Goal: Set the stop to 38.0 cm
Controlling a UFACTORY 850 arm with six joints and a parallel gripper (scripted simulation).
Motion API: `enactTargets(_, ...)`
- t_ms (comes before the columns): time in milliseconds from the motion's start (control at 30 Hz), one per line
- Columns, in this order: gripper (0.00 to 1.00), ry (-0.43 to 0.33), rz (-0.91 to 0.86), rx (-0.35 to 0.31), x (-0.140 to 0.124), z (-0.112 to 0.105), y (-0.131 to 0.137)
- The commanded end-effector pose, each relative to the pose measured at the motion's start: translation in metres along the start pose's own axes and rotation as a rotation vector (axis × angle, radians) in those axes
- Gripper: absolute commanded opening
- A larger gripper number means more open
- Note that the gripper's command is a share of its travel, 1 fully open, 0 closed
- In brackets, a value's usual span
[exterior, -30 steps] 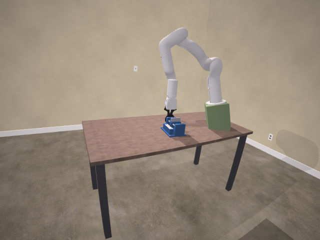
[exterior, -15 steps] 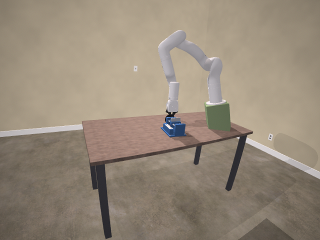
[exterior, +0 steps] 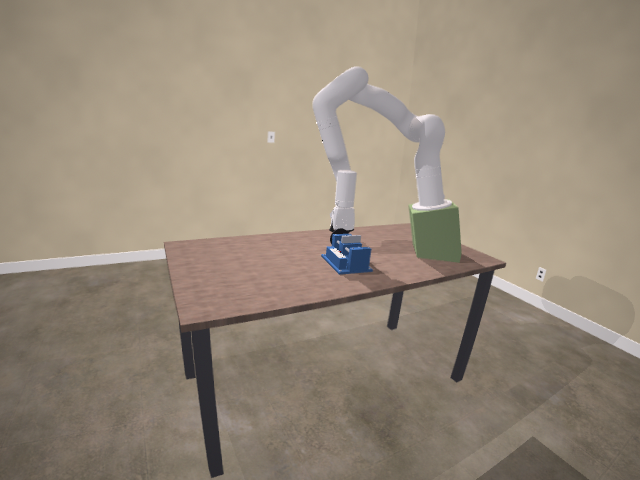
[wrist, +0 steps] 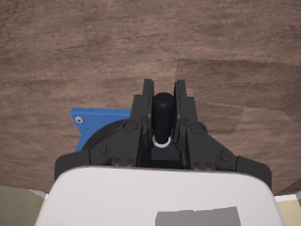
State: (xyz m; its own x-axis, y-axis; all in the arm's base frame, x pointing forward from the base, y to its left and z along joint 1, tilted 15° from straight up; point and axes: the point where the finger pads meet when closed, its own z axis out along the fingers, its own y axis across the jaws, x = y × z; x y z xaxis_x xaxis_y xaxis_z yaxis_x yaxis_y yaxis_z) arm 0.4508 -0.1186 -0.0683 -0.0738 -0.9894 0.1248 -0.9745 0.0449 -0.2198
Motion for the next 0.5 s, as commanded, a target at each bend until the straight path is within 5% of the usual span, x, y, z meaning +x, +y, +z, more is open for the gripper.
enactTargets(0, 0.06, 0.001, 0.000, 0.003, 0.000, 0.006, -0.009)
enactTargets(467, 0.06, 0.001, 0.000, 0.003, 0.000, 0.007, -0.039)
